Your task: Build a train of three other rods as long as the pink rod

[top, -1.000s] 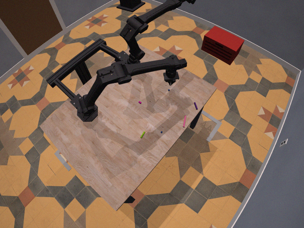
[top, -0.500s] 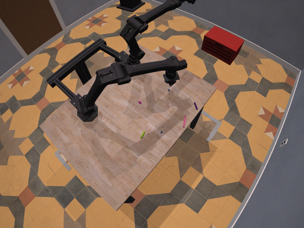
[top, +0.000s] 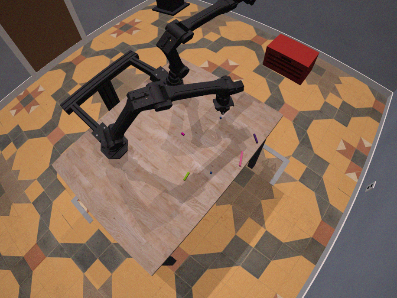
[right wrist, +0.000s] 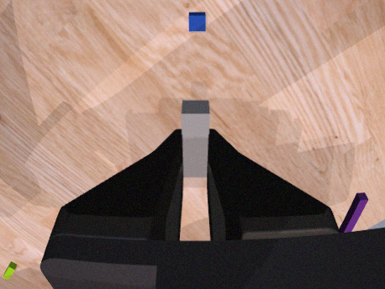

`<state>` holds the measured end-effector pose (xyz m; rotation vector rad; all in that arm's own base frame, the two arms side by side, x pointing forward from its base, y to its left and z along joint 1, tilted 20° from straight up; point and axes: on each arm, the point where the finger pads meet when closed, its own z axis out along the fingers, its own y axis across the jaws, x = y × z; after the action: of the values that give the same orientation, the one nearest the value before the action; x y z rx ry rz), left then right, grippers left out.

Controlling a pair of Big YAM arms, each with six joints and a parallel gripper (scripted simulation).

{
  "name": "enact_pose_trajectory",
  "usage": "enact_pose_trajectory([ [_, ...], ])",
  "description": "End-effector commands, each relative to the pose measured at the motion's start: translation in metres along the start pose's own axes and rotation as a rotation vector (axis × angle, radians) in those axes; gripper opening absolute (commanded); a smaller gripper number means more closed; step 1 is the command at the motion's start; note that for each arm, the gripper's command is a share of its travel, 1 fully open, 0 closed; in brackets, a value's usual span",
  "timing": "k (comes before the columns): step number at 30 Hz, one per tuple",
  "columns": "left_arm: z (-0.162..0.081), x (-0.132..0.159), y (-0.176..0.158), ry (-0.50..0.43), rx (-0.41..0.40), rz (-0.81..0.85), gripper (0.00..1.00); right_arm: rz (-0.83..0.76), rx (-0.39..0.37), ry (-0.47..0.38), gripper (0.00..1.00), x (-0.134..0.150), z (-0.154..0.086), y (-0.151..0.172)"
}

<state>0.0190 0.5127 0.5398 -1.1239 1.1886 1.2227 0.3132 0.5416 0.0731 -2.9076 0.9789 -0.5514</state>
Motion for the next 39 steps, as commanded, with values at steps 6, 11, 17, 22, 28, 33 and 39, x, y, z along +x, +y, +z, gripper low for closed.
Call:
enact_pose_trajectory([
  [6, -0.006, -0.011, 0.007, -0.032, -0.017, -0.015, 1.0, -0.008, -0.006, -0.002, 0.04, 0.003, 0.044, -0.001],
  [11, -0.006, -0.011, 0.007, -0.032, -0.017, -0.015, 1.0, -0.016, 0.004, -0.005, 0.04, -0.004, 0.061, -0.004],
  [17, -0.006, -0.011, 0.007, -0.032, -0.017, -0.015, 1.0, -0.001, 0.015, -0.005, 0.04, 0.004, 0.07, -0.01],
  [22, -0.006, -0.011, 0.007, -0.032, -0.017, -0.015, 1.0, -0.023, 0.002, -0.004, 0.04, -0.007, 0.08, -0.001],
  [28, -0.006, -0.011, 0.007, -0.032, -0.017, -0.015, 1.0, -0.016, 0.028, -0.008, 0.04, -0.005, 0.067, -0.009],
  [33, -0.006, -0.011, 0.007, -0.032, -0.017, -0.015, 1.0, -0.016, 0.028, -0.008, 0.04, -0.005, 0.067, -0.009],
  [39, -0.006, -0.011, 0.007, -0.032, -0.017, -0.015, 1.0, -0.016, 0.028, -0.008, 0.04, -0.005, 0.067, -0.009],
])
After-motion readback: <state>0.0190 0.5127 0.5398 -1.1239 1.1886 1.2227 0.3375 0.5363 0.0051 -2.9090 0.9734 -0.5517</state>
